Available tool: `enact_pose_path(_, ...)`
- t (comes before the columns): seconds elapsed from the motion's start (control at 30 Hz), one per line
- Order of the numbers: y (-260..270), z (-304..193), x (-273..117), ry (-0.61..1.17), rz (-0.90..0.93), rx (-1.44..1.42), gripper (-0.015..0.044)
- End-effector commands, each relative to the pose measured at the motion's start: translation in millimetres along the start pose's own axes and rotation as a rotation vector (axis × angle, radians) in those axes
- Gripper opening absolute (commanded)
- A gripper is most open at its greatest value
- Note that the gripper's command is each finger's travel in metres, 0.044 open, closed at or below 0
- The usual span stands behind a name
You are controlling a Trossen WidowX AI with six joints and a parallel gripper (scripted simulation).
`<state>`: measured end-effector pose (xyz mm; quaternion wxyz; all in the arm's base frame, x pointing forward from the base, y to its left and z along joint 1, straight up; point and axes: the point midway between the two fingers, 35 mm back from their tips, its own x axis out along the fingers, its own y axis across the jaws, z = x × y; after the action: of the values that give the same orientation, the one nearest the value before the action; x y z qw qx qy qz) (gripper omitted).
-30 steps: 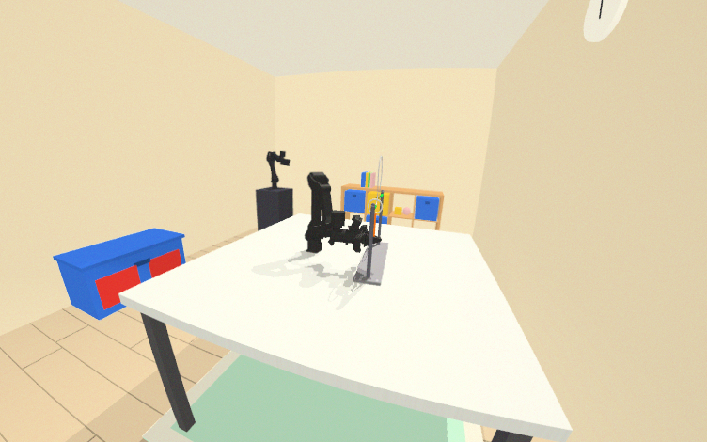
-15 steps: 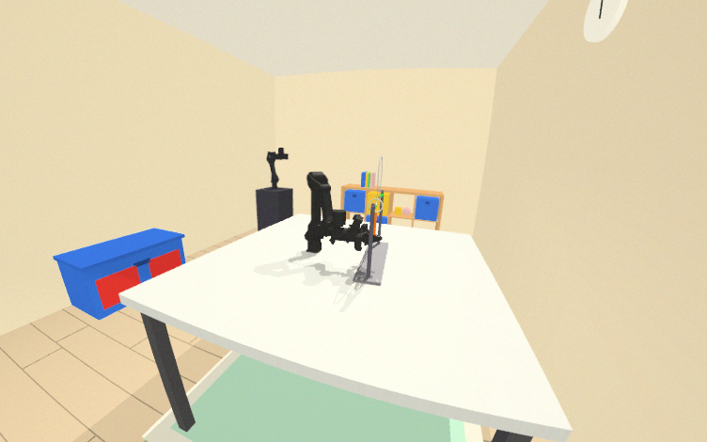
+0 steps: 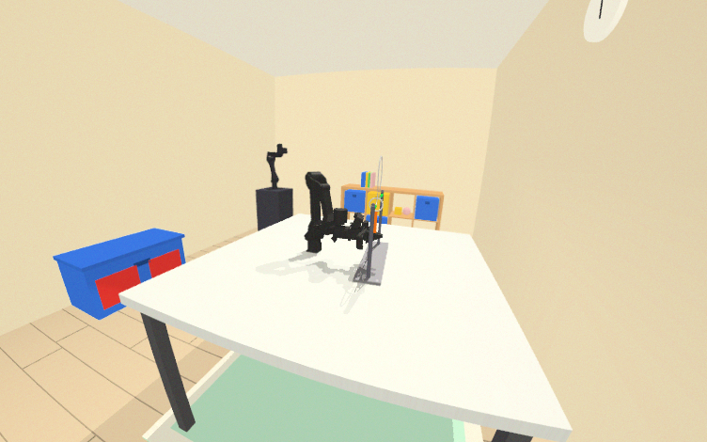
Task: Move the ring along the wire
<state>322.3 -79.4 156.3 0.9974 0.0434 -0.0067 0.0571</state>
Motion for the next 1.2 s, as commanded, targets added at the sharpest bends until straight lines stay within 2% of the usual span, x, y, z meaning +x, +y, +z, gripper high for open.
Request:
enact_pose_path(0.0,10,-1,-1,0.001,-0.001,0.049,-0.0150)
enact_pose_path(0.63,76,14,2,-0.010,0.003,0.417,-0.0150)
enact_pose_path(1.17,110,36,-15,0.116,0.052,0.647,-0.0150)
